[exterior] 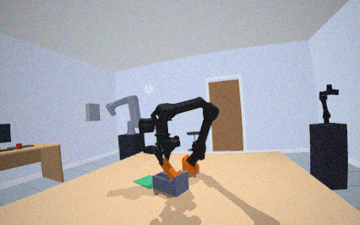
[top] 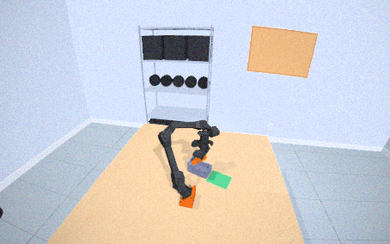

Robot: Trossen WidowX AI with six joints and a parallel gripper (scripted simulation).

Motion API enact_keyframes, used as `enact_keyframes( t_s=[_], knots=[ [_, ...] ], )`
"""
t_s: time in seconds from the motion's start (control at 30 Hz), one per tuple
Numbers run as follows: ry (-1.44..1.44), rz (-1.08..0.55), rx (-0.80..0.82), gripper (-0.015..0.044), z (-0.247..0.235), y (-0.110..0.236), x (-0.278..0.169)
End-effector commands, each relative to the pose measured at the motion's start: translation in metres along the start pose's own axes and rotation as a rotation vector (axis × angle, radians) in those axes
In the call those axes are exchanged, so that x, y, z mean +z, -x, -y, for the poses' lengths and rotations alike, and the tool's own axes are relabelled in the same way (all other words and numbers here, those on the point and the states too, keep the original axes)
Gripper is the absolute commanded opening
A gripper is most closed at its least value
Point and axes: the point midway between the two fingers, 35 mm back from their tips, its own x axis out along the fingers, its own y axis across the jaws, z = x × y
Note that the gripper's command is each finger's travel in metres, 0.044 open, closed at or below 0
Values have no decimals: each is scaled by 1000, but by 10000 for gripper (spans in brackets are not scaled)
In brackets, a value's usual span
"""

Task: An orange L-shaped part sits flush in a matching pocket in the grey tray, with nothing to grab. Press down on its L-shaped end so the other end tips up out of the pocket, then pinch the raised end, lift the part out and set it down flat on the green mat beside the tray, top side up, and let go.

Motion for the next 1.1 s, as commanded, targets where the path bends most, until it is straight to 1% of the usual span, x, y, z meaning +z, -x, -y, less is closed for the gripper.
enact_keyframes(
  t_s=[0.0,0.53,0.77,0.9,1.07],
  knots=[
    [4,3,-7,0,2,8,1],
    [4,2,-6,0,1,34,1],
    [4,2,-6,0,1,35,1],
    [4,1,-6,0,0,34,-9],
    [3,0,-7,0,-2,32,-37]
  ],
)
